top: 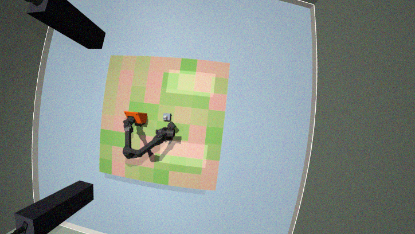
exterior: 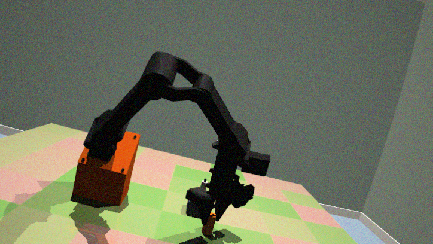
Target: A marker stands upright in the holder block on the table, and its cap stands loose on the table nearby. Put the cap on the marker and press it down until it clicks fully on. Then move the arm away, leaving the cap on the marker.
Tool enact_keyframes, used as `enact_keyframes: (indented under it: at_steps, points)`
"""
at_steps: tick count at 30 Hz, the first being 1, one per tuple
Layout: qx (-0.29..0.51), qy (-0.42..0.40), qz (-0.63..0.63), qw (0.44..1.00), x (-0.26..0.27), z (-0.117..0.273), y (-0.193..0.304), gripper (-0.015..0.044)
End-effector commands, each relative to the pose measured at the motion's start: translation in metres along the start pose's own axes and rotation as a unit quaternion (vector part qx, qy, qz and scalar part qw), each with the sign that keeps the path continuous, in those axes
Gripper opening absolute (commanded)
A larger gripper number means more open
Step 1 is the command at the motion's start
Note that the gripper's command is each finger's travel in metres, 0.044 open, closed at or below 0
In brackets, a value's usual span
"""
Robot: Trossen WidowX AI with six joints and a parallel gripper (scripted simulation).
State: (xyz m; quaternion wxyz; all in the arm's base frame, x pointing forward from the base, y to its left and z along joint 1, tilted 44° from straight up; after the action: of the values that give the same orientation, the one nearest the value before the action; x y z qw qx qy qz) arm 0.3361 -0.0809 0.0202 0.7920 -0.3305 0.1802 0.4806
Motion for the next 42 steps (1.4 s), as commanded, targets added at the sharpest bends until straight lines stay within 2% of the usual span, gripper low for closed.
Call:
enact_keyframes:
  at_steps: [1,6,10,19,22,42]
  points:
    - [0.003,0.004,0.005,1.0,0.0,-0.008,0.002,0.0246]
    - [0.002,0.004,0.005,1.0,0.0,-0.014,0.003,0.0246]
    - [0.003,0.004,0.005,1.0,0.0,-0.014,0.003,0.0141]
    - [0.003,0.004,0.005,1.0,0.0,-0.014,0.003,0.0081]
    - [-0.003,0.003,0.014,1.0,0.002,-0.01,0.002,0.0002]
    - [0.001,0.002,0.008,1.0,0.002,0.035,0.001,0.0]
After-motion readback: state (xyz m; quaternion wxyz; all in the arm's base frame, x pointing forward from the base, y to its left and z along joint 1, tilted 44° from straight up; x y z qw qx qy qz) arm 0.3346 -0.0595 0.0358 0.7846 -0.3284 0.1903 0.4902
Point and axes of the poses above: the point midway between the two fingers, 35 mm back from their tips, its own z axis back along the fingers, its own x axis across the jaws, y = z × x, the point moved 2 cm from there along z, back along the fingers, and after that the axes turned 15 degrees about z, right-handed, at the moved point
